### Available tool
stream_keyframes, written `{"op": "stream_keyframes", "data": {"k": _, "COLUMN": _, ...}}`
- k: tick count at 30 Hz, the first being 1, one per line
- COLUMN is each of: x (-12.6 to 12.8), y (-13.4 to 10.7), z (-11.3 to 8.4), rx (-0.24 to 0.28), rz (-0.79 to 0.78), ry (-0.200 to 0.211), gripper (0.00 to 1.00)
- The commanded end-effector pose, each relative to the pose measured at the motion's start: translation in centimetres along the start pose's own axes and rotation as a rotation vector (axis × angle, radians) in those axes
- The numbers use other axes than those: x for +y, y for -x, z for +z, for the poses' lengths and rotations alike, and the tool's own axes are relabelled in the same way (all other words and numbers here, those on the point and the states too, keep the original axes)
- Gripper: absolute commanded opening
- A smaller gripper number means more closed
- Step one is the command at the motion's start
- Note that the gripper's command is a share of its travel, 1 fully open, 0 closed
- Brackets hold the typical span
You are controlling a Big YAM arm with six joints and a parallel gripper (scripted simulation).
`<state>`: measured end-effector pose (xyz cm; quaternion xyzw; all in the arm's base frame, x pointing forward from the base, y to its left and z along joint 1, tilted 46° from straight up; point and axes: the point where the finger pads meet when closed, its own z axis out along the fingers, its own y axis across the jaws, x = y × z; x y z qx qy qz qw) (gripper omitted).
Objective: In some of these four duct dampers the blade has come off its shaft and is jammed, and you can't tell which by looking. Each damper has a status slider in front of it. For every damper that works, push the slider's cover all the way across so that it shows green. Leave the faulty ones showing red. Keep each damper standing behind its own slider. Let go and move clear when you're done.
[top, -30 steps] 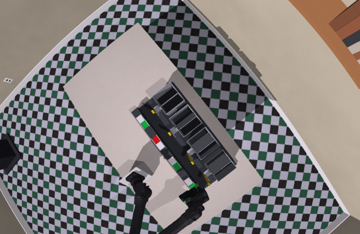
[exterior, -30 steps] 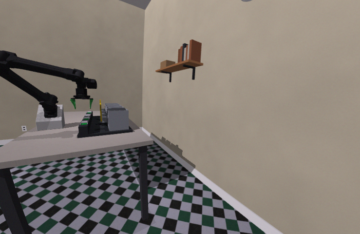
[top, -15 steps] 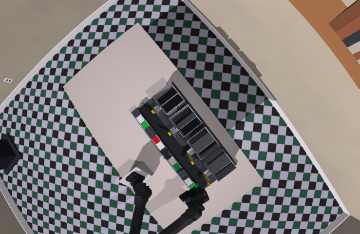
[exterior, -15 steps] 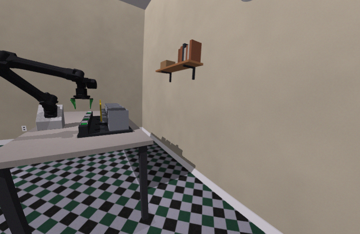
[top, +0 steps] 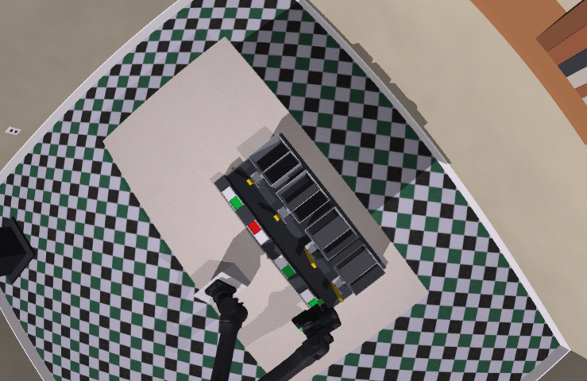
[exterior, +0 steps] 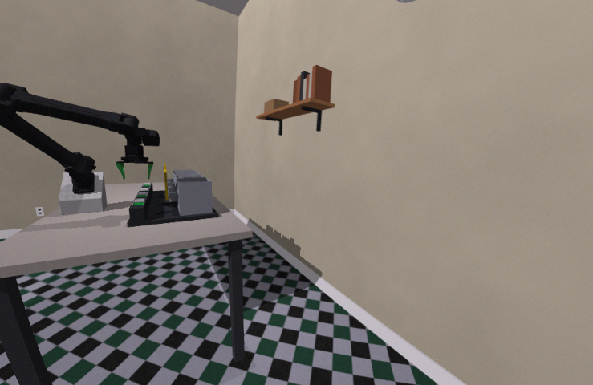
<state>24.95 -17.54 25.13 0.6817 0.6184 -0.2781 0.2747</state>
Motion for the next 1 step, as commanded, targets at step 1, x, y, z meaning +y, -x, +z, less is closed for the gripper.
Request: {"op": "stream_keyframes", "data": {"k": 1, "x": 0.97, "y": 1.40, "z": -1.09, "rx": -0.007, "rz": 0.032, "ry": 0.017, "gripper": 1.00}}
